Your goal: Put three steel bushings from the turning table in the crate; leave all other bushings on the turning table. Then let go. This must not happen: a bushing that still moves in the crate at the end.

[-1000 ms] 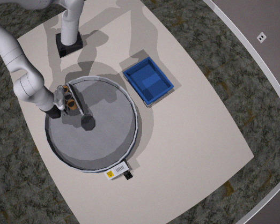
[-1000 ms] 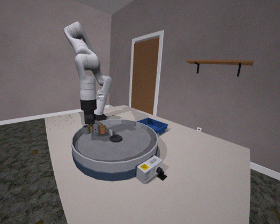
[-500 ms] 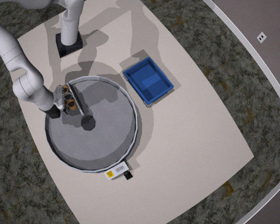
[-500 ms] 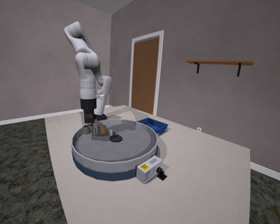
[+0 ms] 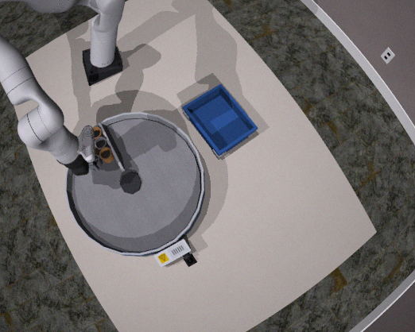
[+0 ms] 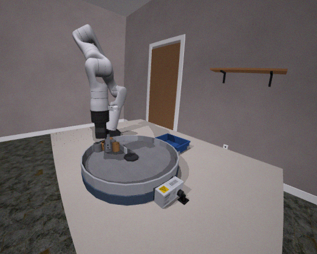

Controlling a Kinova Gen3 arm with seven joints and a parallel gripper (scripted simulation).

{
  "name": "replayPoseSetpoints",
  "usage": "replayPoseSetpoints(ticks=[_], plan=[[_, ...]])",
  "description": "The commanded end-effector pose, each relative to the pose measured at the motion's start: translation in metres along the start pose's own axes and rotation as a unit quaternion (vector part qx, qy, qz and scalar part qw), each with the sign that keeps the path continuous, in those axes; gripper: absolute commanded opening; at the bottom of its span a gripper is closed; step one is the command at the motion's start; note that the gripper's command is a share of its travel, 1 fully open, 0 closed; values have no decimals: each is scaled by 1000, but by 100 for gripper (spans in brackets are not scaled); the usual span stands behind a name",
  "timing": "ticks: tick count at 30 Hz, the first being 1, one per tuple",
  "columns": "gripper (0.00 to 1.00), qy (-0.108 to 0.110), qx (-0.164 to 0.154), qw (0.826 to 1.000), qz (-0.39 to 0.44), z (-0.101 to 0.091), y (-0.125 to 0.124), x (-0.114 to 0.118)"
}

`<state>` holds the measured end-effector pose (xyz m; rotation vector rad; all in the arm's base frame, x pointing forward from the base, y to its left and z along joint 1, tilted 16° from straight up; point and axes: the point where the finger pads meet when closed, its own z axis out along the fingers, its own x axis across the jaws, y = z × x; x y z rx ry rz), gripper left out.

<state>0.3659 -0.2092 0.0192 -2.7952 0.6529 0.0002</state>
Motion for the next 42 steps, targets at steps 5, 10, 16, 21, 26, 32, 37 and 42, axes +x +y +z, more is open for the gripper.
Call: replayPoseSetpoints(ticks=[5, 10, 16, 21, 26, 32, 37, 42], plan=[[0, 1, 0, 1000, 0, -7, 0, 1], [0, 0, -1, 1000, 0, -8, 0, 1], [0, 0, -1, 1000, 0, -8, 0, 1], [0, 2, -1, 1000, 1, -11, 1, 1], [0, 2, -1, 1000, 1, -14, 1, 1], [0, 2, -1, 1000, 1, -14, 1, 1], [0, 3, -2, 1000, 1, -15, 1, 2], [0, 3, -3, 1000, 1, -19, 1, 2]])
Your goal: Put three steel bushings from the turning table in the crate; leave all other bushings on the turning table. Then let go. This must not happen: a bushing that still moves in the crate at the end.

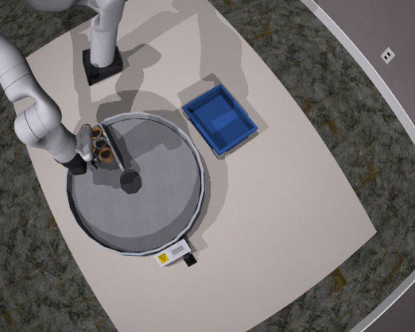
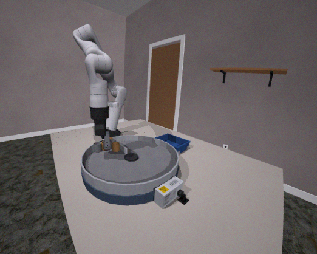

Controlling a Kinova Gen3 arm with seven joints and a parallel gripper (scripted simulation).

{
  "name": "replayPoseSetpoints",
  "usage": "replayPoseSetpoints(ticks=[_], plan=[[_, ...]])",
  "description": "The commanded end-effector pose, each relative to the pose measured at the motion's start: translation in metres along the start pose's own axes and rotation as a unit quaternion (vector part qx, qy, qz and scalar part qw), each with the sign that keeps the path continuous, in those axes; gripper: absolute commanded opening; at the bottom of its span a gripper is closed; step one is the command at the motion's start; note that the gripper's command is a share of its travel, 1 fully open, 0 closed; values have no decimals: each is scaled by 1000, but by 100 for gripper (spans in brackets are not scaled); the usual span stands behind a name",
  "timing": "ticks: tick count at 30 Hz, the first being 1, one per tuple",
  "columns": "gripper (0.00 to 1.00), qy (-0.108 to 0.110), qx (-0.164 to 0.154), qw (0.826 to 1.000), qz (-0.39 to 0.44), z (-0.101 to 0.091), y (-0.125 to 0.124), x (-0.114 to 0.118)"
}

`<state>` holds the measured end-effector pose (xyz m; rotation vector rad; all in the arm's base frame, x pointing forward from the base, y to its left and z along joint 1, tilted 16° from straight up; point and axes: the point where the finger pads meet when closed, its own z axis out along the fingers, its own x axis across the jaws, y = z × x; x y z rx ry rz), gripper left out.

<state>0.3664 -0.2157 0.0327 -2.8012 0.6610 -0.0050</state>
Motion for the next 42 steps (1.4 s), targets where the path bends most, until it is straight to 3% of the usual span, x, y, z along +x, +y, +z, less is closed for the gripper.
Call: replayPoseSetpoints(ticks=[1, 42], plan=[[0, 0, 1, 1000, -1, -4, 0, 0], [0, -2, 1, 1000, -1, -14, -1, -1]])
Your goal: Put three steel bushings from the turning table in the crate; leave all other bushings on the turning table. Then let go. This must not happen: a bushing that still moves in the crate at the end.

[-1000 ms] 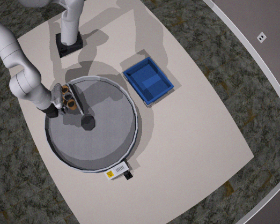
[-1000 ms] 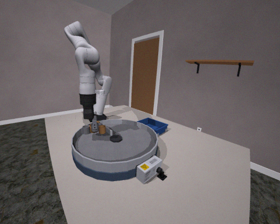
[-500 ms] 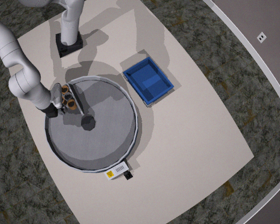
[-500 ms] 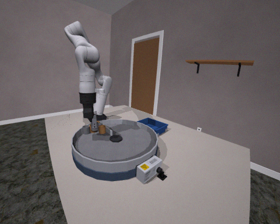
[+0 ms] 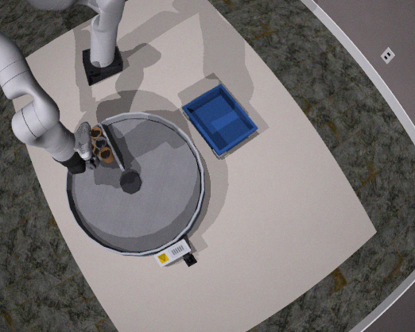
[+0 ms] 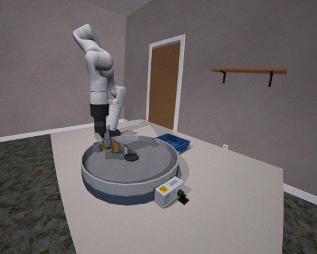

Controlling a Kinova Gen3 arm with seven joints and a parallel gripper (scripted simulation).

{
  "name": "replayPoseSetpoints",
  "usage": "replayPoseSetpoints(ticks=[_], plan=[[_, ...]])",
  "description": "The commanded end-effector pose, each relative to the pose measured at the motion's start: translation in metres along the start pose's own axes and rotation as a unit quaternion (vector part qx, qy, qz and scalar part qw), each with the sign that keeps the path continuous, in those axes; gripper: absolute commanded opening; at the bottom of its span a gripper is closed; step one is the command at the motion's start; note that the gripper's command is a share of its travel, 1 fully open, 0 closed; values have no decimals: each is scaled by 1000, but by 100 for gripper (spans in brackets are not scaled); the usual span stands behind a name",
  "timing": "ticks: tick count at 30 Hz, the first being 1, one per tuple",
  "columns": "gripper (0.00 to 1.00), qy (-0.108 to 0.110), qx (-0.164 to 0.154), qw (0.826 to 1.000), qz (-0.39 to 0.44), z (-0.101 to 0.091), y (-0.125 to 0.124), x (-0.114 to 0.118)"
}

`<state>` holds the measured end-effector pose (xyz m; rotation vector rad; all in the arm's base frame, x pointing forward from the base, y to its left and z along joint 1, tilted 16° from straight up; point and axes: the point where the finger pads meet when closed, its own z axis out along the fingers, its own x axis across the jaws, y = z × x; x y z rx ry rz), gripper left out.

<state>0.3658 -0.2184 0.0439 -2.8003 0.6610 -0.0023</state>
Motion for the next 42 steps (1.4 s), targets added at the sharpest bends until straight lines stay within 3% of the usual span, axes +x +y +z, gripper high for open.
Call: replayPoseSetpoints(ticks=[1, 36, 42], plan=[[0, -1, 1, 1000, -1, -2, -1, -1], [0, -6, 4, 1000, -4, -9, -2, -3], [0, -4, 2, 1000, -3, -26, -1, -1]])
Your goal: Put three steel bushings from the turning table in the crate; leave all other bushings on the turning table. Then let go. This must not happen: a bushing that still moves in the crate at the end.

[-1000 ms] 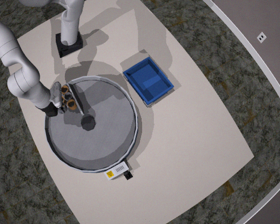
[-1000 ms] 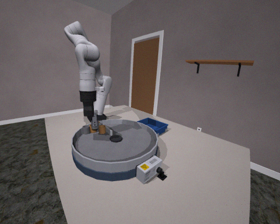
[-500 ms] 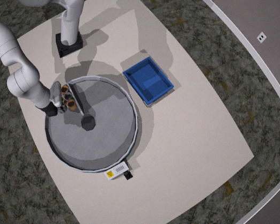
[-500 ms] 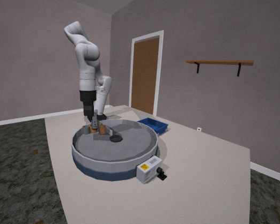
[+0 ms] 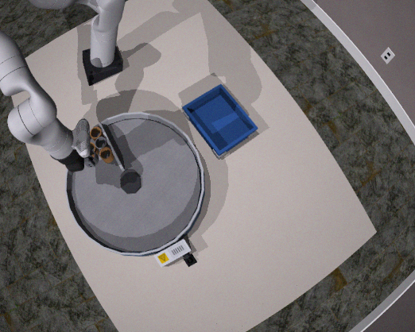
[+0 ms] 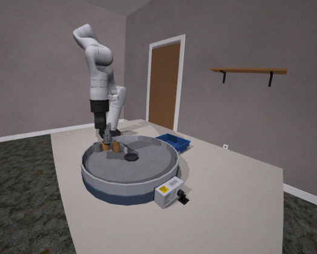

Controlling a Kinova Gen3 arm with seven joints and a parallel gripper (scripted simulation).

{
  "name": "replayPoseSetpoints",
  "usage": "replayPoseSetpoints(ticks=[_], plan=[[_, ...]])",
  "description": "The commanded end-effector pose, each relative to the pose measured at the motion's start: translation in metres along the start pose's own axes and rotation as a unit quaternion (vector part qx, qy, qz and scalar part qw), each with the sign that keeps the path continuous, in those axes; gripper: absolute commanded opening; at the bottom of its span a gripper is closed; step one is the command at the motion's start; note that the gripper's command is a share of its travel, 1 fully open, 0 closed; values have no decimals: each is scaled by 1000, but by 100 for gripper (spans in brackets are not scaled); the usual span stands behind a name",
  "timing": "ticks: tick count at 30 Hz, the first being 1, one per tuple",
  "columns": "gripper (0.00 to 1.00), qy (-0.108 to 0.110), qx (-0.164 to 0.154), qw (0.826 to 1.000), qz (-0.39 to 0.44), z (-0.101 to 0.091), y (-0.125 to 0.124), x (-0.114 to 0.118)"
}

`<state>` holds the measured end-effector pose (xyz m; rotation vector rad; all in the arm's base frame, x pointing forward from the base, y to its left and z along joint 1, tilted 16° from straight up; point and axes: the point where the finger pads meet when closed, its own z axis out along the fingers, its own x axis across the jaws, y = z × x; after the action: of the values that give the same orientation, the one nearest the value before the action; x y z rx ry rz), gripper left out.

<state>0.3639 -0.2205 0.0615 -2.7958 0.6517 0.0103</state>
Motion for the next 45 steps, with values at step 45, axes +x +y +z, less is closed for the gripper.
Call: replayPoseSetpoints(ticks=[45], plan=[[0, 2, 0, 1000, 2, -24, -47, -16]])
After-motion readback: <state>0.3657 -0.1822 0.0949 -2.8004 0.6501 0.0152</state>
